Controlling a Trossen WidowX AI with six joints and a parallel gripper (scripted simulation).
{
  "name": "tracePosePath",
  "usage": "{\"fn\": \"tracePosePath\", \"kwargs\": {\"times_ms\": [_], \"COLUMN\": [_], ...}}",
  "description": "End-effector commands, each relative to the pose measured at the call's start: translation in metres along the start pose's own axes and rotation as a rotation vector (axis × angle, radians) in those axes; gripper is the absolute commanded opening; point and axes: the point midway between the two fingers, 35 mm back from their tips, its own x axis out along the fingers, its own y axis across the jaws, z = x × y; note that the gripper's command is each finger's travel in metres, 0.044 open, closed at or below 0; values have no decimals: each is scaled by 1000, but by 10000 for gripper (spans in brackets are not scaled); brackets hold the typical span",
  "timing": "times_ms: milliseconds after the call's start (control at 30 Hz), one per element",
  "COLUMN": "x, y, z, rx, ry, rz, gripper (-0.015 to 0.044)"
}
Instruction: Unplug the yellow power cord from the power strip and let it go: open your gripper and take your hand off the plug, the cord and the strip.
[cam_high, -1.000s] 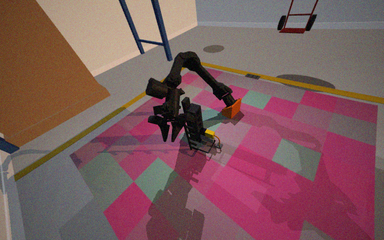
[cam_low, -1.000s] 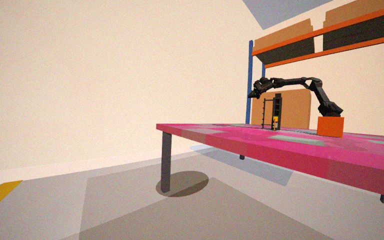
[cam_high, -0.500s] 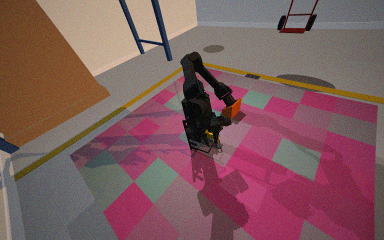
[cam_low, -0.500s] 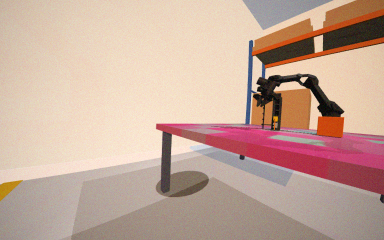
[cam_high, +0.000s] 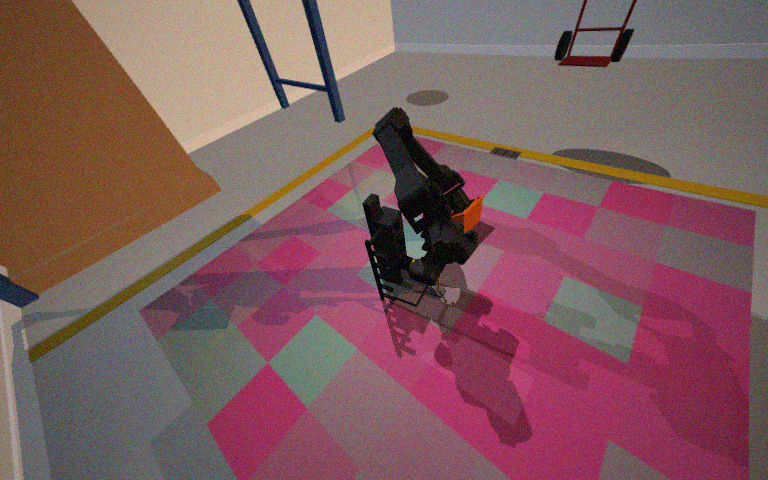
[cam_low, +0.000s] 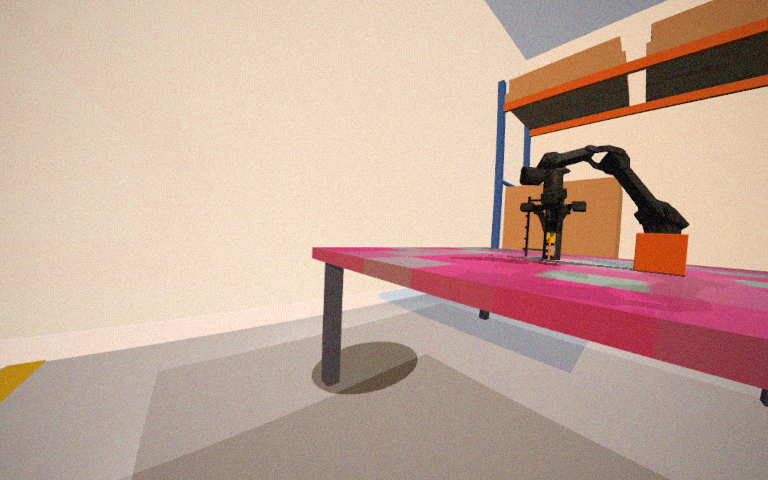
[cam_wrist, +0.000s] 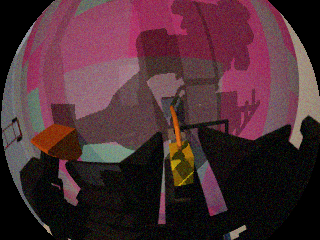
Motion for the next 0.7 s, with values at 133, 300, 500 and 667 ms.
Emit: {"fn": "tracePosePath", "kwargs": {"times_ms": [133, 300, 500, 667], "x": [-1, -1, -1, -1], "y": [0, -1, -1, -1], "z": [-5, -14, -24, -32], "rx": [-12, -12, -12, -12], "ry": [8, 8, 8, 9], "rz": [-1, -1, -1, -1], "gripper": [160, 160, 160, 160]}}
